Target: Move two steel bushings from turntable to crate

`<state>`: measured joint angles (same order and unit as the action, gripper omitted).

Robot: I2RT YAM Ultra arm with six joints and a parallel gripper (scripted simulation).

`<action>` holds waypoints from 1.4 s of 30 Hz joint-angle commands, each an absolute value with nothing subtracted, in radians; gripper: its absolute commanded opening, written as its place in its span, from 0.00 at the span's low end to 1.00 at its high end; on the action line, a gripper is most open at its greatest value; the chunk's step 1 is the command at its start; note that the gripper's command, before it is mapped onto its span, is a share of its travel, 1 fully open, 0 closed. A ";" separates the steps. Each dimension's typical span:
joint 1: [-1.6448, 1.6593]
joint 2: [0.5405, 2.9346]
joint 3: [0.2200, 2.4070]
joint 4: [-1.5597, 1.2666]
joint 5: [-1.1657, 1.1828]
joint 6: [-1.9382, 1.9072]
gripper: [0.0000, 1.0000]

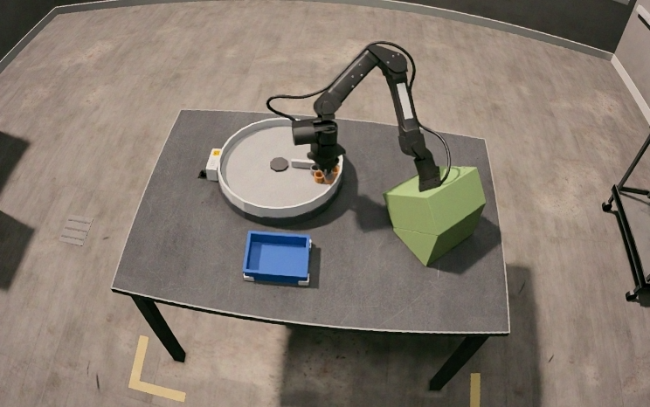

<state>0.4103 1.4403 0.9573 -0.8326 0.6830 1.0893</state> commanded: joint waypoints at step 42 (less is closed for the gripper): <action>0.710 2.188 1.689 -1.034 0.738 1.449 0.00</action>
<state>0.6689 2.1441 1.6196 -0.9745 0.7242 1.4147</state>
